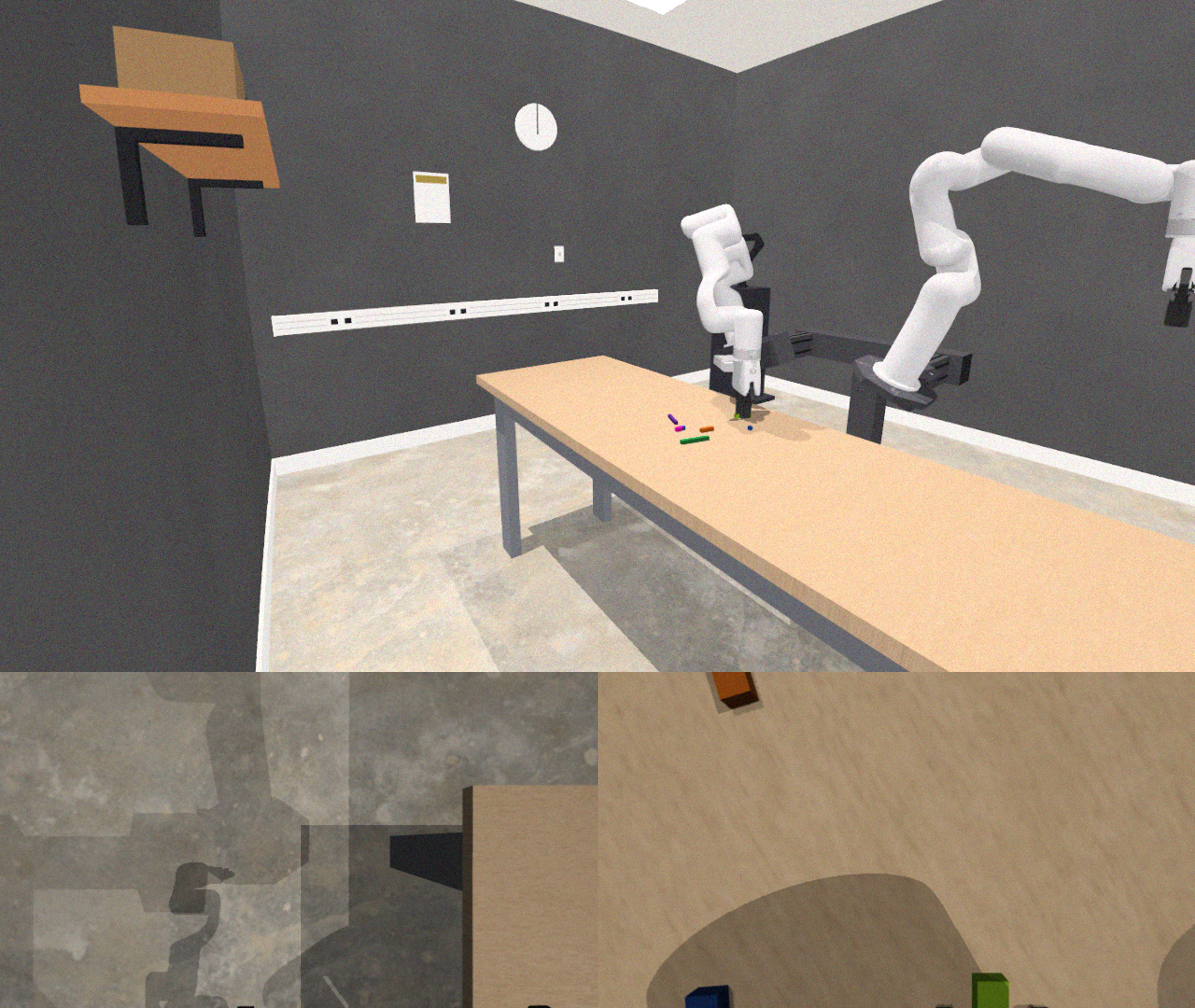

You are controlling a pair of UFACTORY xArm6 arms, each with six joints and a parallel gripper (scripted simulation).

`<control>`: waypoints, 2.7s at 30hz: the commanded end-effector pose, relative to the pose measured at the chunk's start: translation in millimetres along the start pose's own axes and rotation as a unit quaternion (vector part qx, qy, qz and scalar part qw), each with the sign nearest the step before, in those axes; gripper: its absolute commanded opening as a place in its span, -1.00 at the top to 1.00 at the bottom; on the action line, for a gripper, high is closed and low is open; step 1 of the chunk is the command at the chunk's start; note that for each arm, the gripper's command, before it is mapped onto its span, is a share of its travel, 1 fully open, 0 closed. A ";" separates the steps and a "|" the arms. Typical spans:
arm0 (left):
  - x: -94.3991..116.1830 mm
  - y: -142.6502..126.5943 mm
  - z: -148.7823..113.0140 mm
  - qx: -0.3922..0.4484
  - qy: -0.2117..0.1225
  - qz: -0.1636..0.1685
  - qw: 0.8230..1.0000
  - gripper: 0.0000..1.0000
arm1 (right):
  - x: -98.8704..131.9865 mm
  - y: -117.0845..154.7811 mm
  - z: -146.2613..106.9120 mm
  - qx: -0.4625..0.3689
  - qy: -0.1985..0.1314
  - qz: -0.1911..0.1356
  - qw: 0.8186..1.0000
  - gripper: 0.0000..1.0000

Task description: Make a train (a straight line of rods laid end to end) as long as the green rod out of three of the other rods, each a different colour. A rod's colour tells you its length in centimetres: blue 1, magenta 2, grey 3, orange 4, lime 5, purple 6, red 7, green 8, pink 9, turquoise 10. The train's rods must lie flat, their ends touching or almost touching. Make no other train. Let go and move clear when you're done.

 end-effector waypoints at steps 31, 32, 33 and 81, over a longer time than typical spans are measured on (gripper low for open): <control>1.9 0.0 0.7 0.000 0.002 0.000 1.000 -1.00 | 1.6 -1.4 0.7 0.000 0.001 0.002 1.000 0.89; 1.9 0.0 0.7 0.000 0.002 0.000 1.000 -1.00 | 1.6 -1.4 0.7 0.000 0.001 0.002 1.000 0.89; 1.9 0.0 0.7 0.000 0.002 0.000 1.000 -1.00 | 1.6 -1.4 0.7 0.000 0.001 0.002 1.000 0.89; 1.9 0.0 0.7 0.000 0.002 0.000 1.000 -1.00 | 102.0 -2.6 2.2 0.001 0.001 0.002 1.000 0.89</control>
Point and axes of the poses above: on each arm, the point where the finger pads meet when closed, its own x axis back along the fingers, its own y axis across the jaws, z = x × y, the point moved 9 cm from there along x, back along the fingers, and after that the axes turned 1 degree about x, right-handed, at the moved point
